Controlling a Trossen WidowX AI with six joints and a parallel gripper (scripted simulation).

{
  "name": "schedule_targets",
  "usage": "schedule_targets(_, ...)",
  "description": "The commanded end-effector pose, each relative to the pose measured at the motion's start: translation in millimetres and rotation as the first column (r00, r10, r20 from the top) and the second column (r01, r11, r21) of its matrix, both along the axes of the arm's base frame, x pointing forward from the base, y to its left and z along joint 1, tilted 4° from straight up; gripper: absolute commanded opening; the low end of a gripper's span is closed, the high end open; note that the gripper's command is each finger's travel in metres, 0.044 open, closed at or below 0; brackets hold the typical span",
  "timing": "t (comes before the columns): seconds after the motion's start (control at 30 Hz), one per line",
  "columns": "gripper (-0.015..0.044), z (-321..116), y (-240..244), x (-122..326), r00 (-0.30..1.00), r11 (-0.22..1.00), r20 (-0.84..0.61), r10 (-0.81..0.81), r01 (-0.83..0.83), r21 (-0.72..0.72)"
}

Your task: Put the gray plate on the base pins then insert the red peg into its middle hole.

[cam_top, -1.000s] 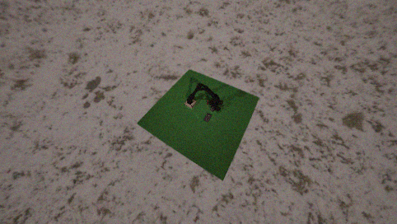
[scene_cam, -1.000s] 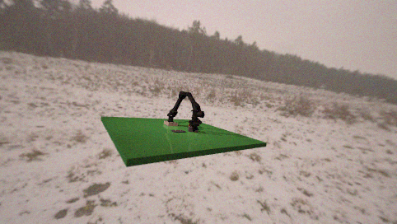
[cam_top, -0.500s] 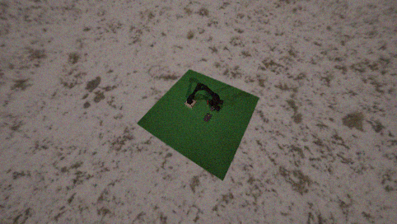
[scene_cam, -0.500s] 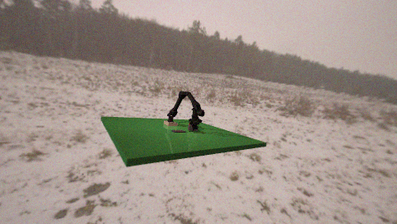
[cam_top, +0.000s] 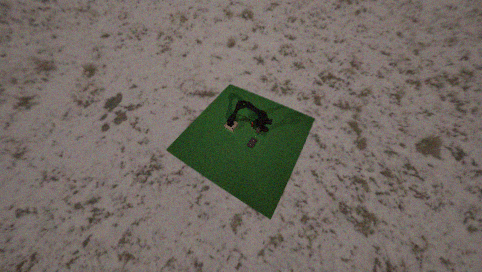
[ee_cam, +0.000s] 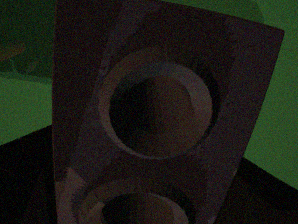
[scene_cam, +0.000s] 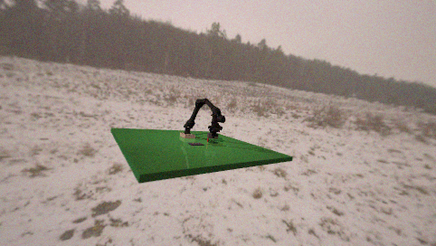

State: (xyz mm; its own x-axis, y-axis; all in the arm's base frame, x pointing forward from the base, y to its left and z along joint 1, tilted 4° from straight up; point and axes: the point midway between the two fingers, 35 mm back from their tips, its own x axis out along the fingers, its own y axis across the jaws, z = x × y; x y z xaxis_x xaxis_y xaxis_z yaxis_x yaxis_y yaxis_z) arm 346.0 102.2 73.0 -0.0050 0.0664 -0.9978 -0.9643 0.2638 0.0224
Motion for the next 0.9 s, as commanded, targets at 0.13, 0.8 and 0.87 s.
schedule_targets(0.13,0.0000,30.5,-3.8,1.1,1.000,1.000,0.017,0.003,-0.003,0.000)
schedule_targets(0.8,0.0000,70.6,-15.2,-6.0,1.000,1.000,0.017,0.012,-0.012,-0.001)
schedule_targets(0.87,0.0000,67.2,-20.5,-4.3,1.000,1.000,0.018,0.024,-0.023,-0.002)
